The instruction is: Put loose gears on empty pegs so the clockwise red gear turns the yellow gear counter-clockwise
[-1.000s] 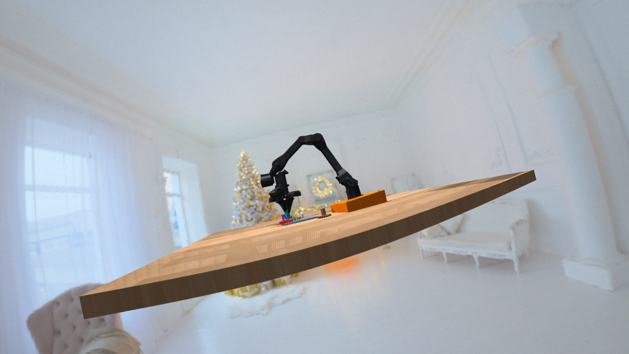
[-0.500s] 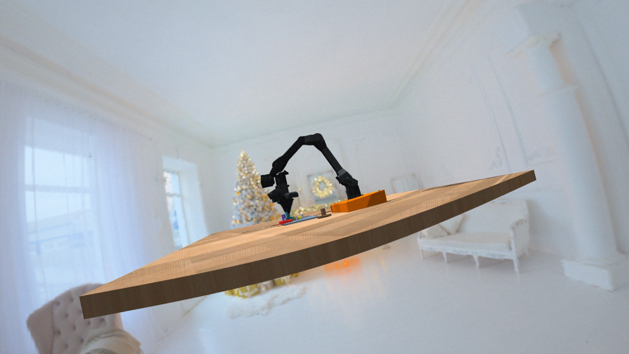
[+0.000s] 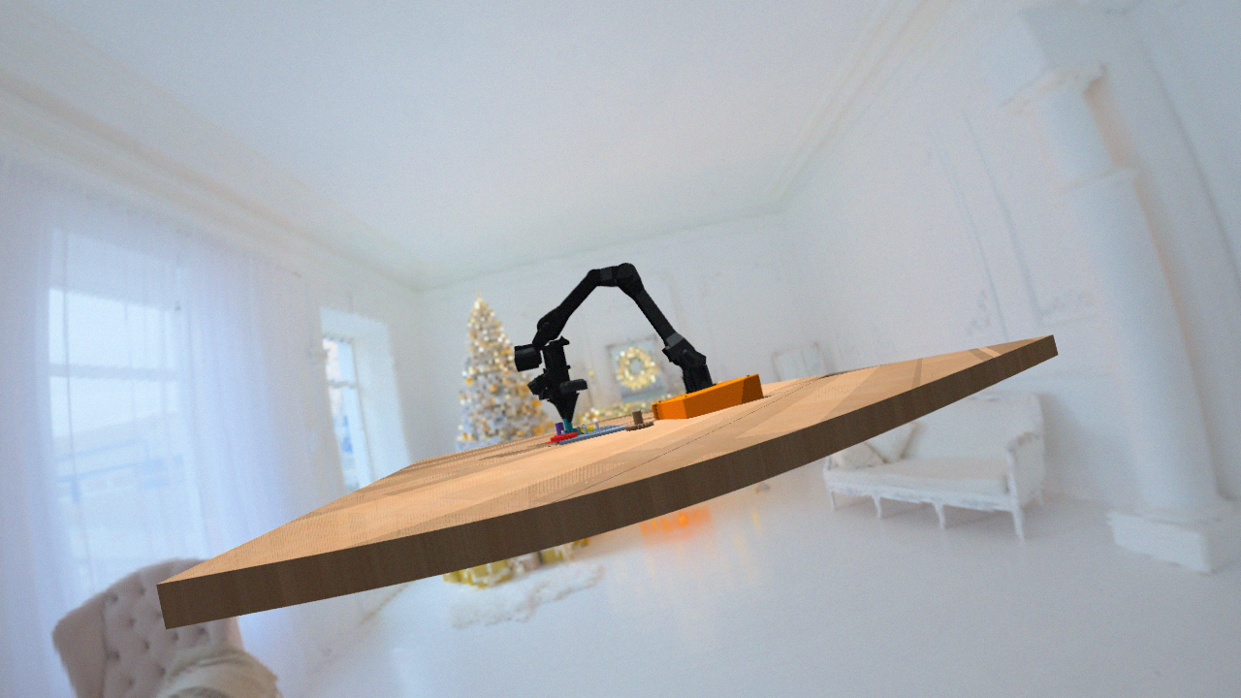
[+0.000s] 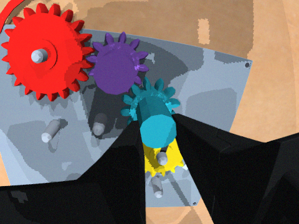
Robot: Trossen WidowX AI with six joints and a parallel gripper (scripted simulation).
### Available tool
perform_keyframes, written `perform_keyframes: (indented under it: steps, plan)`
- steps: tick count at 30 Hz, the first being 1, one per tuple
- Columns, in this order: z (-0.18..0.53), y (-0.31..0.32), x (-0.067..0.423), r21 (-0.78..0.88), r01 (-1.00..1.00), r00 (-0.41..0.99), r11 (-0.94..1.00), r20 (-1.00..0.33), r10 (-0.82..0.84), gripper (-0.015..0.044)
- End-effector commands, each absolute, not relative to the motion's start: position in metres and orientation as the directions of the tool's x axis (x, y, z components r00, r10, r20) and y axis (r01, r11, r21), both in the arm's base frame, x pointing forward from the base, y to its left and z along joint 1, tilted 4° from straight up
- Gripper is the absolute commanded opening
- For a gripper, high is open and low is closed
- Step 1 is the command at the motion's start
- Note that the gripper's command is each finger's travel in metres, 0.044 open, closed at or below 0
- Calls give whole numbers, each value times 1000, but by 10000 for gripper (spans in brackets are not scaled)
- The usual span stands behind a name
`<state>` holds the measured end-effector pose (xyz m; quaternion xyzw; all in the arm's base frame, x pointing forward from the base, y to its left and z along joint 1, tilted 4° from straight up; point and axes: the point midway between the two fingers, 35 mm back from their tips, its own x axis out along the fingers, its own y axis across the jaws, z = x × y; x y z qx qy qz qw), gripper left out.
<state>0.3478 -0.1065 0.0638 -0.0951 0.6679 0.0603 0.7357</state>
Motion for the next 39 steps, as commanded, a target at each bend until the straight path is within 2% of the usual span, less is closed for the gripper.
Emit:
perform_keyframes:
  steps: [1,13,19,26,31,39]
  plan:
    - [62,-106,347,-67,-302,99,951,-994,-38,0]
    - [61,-108,348,-89,-580,99,810,-994,-38,0]
    - [59,-107,348,-86,-544,99,834,-994,-38,0]
    - [58,-106,347,-75,-407,99,910,-994,-38,0]
    - [62,-106,348,-72,-369,99,927,-994,-38,131]
    - [83,-106,347,-71,-356,99,932,-994,-38,140]
